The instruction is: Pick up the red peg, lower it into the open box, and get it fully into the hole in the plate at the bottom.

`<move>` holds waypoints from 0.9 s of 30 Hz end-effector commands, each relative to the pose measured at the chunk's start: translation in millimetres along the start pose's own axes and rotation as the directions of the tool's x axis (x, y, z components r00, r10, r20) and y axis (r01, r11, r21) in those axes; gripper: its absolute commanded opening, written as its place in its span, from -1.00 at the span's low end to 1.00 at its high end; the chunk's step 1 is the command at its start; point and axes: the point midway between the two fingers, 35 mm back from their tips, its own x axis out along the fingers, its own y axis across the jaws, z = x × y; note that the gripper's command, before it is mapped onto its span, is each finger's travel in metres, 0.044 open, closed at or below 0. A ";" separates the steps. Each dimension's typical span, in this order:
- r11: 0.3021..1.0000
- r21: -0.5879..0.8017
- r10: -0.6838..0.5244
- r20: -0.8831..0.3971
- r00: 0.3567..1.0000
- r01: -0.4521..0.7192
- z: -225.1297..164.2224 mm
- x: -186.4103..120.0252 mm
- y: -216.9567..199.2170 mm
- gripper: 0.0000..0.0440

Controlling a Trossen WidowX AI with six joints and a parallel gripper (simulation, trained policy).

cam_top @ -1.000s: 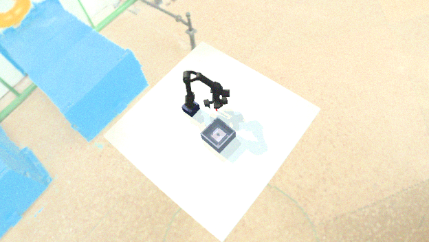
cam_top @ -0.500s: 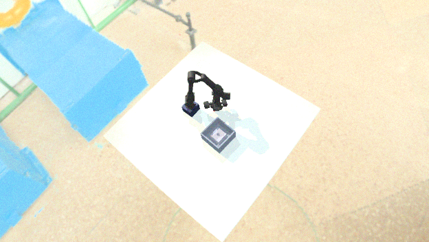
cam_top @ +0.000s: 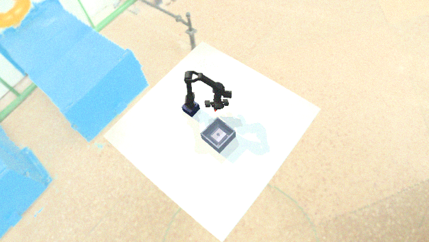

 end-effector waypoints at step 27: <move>0.967 0.249 0.018 0.129 0.992 -0.050 123.3 -61.5 -20.4 -1.00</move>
